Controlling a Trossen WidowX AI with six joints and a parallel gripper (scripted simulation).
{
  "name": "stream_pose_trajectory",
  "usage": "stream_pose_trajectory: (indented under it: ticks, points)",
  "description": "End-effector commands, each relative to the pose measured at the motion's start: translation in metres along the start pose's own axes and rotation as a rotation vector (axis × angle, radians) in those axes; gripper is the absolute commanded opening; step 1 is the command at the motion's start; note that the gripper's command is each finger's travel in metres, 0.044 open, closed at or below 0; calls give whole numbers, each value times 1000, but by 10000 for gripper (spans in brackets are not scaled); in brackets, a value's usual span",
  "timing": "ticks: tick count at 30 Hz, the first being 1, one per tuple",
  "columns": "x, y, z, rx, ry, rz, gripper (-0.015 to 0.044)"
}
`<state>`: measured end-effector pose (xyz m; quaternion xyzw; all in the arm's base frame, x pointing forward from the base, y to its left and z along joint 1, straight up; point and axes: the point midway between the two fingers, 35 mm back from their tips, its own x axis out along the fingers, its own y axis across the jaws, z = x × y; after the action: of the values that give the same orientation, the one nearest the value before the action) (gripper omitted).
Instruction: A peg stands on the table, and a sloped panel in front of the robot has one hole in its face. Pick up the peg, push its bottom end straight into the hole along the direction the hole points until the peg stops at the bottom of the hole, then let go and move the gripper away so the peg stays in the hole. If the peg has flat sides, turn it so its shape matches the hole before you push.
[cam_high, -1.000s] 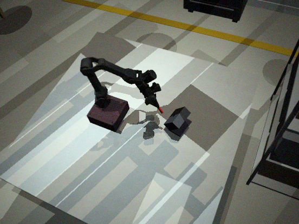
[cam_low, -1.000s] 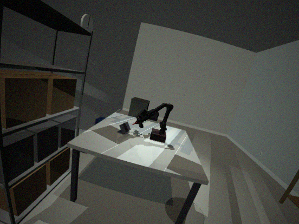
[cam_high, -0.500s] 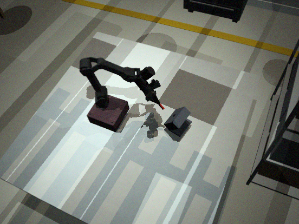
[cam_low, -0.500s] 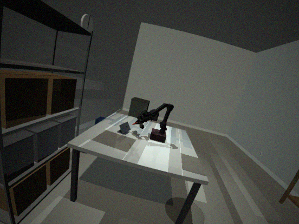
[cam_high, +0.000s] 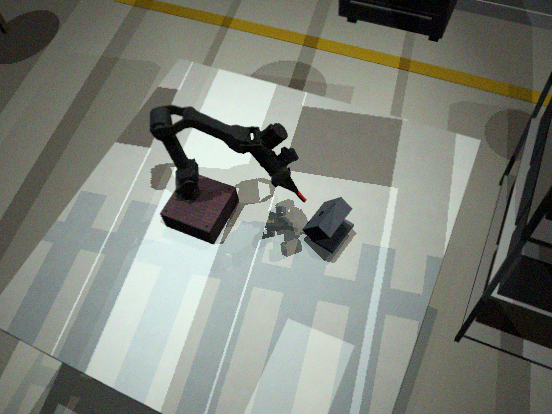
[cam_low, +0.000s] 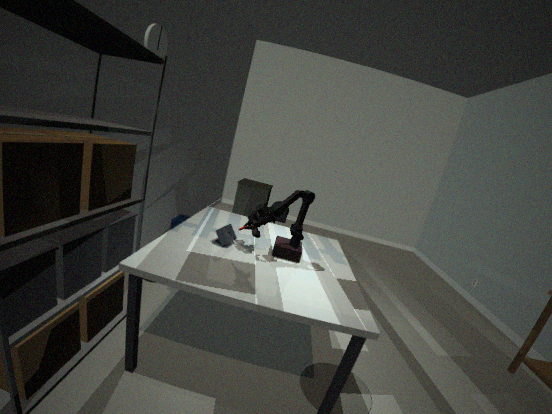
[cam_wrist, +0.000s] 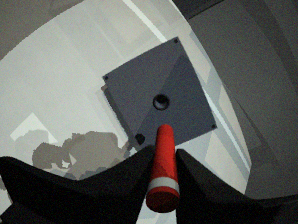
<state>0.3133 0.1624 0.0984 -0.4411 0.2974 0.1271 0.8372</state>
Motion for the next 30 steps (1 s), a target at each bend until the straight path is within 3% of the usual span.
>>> stream_pose_trajectory:
  ticks: [1, 30]
  points:
    - [5, 2, 1, -11, -3, 3, 0]
    - [34, 7, 8, -31, -36, -10, 0]
